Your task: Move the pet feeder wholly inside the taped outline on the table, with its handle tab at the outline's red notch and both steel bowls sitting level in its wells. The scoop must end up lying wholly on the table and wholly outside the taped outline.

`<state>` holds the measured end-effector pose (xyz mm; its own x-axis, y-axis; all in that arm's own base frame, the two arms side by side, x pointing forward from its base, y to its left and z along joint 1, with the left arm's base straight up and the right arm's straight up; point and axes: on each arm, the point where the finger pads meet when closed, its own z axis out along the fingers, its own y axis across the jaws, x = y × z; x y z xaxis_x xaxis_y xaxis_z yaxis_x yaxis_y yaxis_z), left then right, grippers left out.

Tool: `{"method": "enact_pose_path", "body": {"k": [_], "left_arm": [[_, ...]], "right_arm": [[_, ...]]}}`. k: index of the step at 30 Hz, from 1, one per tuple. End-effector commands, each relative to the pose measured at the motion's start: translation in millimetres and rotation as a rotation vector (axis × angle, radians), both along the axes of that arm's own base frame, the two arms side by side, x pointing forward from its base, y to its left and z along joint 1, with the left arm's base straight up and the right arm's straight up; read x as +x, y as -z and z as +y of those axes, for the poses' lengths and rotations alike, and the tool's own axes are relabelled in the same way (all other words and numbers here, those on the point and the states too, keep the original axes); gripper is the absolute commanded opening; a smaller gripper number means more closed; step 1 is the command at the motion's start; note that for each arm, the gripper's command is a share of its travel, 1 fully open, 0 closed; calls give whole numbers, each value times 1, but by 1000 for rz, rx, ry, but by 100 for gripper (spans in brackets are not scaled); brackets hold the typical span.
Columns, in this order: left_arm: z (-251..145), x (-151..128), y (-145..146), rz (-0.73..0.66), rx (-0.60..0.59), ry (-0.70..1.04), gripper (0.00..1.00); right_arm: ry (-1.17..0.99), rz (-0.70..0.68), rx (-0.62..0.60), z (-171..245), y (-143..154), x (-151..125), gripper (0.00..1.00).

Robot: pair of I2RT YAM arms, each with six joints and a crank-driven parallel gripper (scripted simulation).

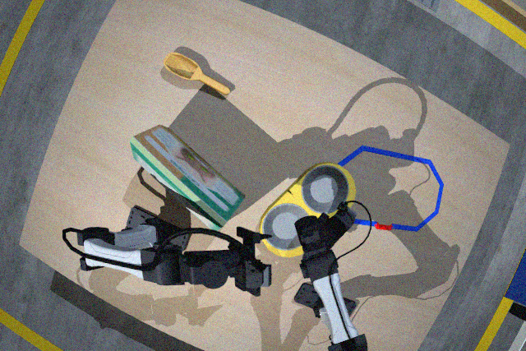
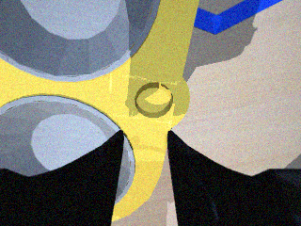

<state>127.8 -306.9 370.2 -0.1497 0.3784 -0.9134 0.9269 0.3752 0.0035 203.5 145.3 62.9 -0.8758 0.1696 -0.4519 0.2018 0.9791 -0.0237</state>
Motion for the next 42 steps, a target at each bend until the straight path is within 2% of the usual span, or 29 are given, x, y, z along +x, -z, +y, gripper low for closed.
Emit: {"method": "enact_pose_path", "body": {"k": [1, 11, 15, 19, 28, 39, 41, 42], "left_arm": [[6, -2, 9, 14, 37, -12, 100], [6, -2, 9, 15, 36, -11, 100], [6, -3, 10, 16, 39, -11, 100], [6, -3, 10, 16, 39, -11, 100], [6, -3, 10, 16, 39, -11, 100], [6, -3, 12, 18, 42, -11, 100], [6, -3, 12, 18, 42, -11, 100], [6, -3, 12, 18, 42, -11, 100]], "right_arm": [[-42, 170, 67, 5, -9, 1, 39], [97, 405, 127, -24, -2, 8, 39], [118, 440, 144, -29, 2, 9, 39], [136, 434, 157, -32, 8, 17, 39], [146, 451, 140, -35, 26, 11, 39], [146, 436, 151, -26, 32, 21, 39], [144, 436, 151, -27, 30, 18, 23], [143, 435, 151, -28, 30, 18, 20]]}}
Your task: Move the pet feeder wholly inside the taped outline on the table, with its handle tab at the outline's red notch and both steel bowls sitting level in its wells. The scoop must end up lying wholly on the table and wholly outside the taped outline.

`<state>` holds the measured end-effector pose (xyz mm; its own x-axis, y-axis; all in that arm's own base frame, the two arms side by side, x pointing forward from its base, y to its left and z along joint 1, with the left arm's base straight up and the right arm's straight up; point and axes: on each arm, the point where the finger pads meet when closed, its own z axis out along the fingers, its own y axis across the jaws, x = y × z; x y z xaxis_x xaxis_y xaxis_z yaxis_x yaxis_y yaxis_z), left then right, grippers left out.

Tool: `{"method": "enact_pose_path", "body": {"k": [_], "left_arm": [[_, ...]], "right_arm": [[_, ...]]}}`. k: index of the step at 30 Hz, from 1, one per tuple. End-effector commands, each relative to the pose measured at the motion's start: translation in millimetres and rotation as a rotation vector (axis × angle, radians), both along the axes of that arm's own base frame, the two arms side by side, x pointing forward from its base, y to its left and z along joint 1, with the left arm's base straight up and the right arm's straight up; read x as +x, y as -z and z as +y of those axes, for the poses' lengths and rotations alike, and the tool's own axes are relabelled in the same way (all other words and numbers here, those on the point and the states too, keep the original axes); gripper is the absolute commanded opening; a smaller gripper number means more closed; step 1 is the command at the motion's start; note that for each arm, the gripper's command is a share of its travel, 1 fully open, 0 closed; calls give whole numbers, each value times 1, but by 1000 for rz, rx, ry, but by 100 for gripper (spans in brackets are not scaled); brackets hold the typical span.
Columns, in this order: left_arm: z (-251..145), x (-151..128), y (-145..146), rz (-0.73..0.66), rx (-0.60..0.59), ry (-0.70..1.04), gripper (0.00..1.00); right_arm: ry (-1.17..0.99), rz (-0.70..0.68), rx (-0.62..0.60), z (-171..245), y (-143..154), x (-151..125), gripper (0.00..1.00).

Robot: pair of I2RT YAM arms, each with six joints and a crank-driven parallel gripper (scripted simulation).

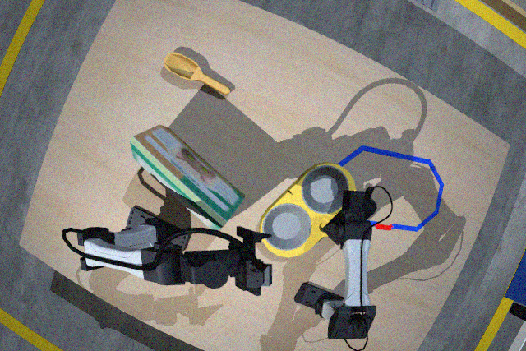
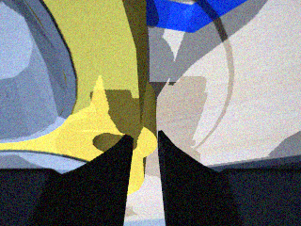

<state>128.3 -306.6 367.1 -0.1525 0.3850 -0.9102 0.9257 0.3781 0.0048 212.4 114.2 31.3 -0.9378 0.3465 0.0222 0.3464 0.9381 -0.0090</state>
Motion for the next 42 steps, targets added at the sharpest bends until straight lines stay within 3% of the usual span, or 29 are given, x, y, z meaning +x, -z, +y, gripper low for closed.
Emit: {"method": "enact_pose_path", "body": {"k": [1, 3, 5, 6, 7, 8, 27, 42], "left_arm": [[6, -3, 9, 16, 34, -8, 100], [6, -3, 9, 16, 34, -8, 100], [6, -3, 9, 16, 34, -8, 100], [6, -3, 10, 18, 37, -8, 100], [6, -3, 10, 18, 37, -8, 100], [6, -3, 10, 18, 37, -8, 100], [6, -3, 11, 20, 40, -8, 100], [6, -3, 13, 21, 43, -8, 100]], "right_arm": [[-11, -34, 2, 2, -2, 8, 17], [-16, -34, 2, 1, -2, 7, 11], [-16, -34, 2, 1, -2, 7, 11], [-16, -35, 5, 1, -2, 6, 0], [-16, -35, 5, 1, -2, 5, 12], [-7, -30, -1, 0, -1, 5, 13], [168, -44, 9, -28, -1, 27, 13], [223, -34, 11, -31, 1, 28, 13]]}}
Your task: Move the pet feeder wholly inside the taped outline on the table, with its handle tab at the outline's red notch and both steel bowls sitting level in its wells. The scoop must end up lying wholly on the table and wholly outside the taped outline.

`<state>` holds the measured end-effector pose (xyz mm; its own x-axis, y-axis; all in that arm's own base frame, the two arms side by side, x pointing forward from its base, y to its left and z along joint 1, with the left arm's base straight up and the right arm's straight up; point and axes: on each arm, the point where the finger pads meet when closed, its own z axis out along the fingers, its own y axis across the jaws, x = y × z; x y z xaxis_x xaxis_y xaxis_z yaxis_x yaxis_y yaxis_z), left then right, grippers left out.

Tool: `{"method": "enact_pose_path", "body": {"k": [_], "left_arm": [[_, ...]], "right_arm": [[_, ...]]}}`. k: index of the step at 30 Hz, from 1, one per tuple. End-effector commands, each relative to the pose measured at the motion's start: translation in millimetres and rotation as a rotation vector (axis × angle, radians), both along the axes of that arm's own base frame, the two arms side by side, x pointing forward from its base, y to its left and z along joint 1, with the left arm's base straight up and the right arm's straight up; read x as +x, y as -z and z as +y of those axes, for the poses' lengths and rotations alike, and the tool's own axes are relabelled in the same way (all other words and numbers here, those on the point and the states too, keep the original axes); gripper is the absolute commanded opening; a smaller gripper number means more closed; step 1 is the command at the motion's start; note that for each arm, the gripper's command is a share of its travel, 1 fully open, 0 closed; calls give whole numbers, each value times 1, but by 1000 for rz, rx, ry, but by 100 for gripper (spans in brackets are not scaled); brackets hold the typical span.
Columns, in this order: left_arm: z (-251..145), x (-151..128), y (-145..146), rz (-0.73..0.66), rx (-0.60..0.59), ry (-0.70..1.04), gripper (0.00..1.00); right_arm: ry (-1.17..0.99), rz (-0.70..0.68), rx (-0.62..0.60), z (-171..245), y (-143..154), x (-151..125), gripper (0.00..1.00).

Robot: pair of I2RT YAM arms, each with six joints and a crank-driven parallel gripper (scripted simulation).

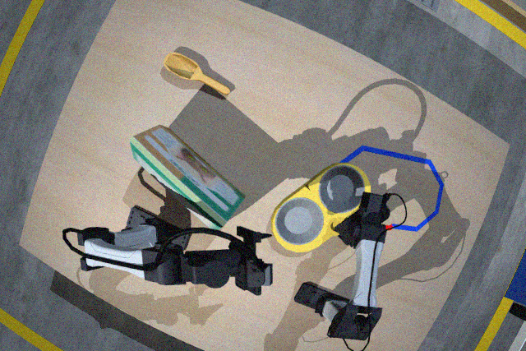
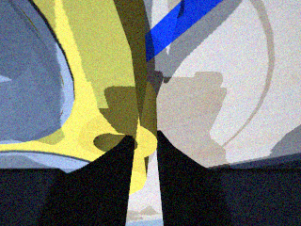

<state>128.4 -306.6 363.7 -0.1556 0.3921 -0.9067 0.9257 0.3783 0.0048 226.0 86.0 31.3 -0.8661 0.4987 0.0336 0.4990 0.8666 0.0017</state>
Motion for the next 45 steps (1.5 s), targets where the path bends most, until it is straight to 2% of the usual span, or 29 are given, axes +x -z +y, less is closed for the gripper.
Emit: {"method": "enact_pose_path", "body": {"k": [1, 18, 45], "left_arm": [[6, -3, 9, 18, 35, -8, 100], [6, -3, 11, 20, 38, -8, 100], [6, -3, 12, 21, 41, -8, 100]], "right_arm": [[55, -39, -7, -3, 1, 14, 13], [114, -48, -4, -10, -1, 22, 13], [542, -30, -9, -81, -1, 63, 13]]}}
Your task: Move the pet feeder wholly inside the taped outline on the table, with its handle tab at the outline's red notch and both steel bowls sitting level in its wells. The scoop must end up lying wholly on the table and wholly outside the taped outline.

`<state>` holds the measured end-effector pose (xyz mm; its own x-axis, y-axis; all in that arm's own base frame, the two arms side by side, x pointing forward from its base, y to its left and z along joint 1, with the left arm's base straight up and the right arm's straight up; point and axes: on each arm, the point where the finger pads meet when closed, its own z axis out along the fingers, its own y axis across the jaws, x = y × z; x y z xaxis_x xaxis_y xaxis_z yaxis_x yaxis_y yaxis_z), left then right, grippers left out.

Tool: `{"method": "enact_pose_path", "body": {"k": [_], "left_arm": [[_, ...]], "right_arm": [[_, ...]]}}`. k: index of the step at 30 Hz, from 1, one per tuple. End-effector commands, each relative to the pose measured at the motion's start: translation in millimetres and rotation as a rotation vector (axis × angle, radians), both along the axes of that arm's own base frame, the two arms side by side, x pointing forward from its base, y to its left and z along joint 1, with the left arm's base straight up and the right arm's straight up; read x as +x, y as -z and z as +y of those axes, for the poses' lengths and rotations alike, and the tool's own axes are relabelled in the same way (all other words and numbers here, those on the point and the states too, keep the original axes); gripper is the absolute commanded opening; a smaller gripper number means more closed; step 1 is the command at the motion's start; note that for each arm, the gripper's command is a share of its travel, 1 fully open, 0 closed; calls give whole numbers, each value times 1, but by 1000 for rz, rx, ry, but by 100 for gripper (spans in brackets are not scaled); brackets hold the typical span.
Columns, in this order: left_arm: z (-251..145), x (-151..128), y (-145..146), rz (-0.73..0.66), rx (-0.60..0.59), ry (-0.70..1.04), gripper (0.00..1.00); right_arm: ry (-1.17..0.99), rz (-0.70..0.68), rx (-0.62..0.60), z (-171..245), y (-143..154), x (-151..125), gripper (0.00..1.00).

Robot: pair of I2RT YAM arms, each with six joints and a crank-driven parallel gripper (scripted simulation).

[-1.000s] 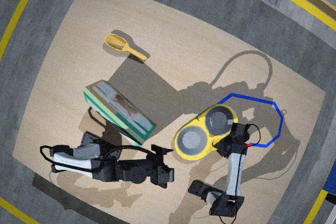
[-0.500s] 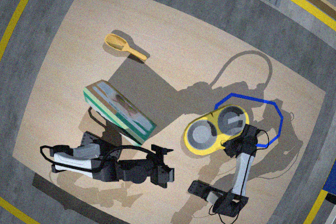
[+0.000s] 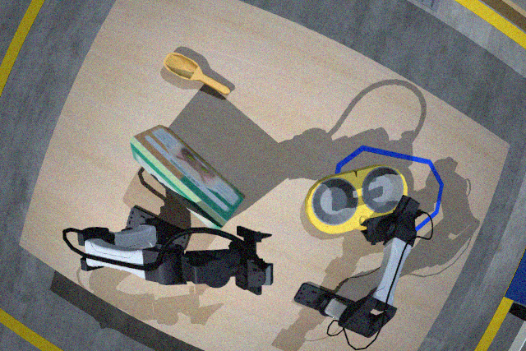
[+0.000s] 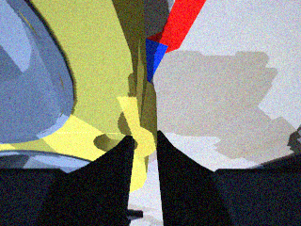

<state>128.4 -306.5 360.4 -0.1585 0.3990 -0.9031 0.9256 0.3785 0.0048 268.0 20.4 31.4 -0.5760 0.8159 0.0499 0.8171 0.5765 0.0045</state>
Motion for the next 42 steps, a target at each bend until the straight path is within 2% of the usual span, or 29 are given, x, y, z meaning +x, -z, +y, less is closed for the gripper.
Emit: {"method": "enact_pose_path", "body": {"k": [1, 16, 42], "left_arm": [[6, -3, 9, 18, 33, -8, 100], [6, -3, 10, 20, 37, -8, 100], [6, -3, 13, 22, 43, -8, 100]], "right_arm": [[126, -33, -30, -18, -1, 23, 13], [273, -33, -31, -45, -1, 44, 13], [311, -30, -31, -49, -1, 48, 13]]}}
